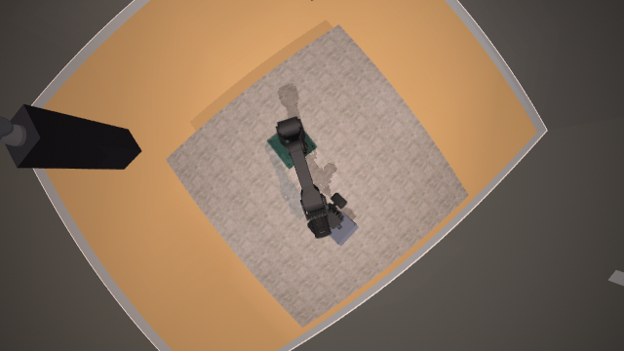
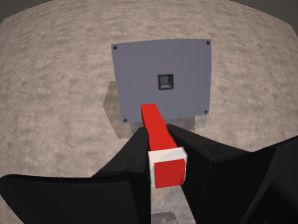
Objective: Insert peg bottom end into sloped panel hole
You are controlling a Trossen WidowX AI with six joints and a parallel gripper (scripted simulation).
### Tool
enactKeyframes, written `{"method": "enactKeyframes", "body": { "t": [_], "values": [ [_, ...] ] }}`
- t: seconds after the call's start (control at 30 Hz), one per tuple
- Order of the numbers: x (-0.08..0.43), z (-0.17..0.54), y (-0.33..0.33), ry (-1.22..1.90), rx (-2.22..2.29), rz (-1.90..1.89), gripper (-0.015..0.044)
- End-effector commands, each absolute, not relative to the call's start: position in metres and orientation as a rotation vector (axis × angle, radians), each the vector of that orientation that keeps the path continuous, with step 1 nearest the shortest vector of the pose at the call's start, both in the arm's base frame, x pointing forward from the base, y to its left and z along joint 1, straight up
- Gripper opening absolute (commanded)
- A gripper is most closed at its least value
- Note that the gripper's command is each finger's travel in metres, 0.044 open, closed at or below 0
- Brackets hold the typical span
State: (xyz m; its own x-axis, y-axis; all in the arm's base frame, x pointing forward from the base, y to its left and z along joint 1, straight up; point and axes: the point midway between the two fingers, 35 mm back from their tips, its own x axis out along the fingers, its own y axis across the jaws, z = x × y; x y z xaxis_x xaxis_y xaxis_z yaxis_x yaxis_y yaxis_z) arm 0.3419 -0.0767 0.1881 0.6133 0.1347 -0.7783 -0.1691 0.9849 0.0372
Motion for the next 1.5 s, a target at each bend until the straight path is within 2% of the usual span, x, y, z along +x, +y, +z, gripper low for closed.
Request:
{"method": "enactKeyframes", "body": {
  "t": [0.0, 1.47],
  "values": [
    [0.341, 0.191, -0.082, 0.870, -0.052, 0.171, 0.0000],
    [0.378, 0.154, -0.097, 0.808, -0.078, 0.141, 0.0000]
  ]
}}
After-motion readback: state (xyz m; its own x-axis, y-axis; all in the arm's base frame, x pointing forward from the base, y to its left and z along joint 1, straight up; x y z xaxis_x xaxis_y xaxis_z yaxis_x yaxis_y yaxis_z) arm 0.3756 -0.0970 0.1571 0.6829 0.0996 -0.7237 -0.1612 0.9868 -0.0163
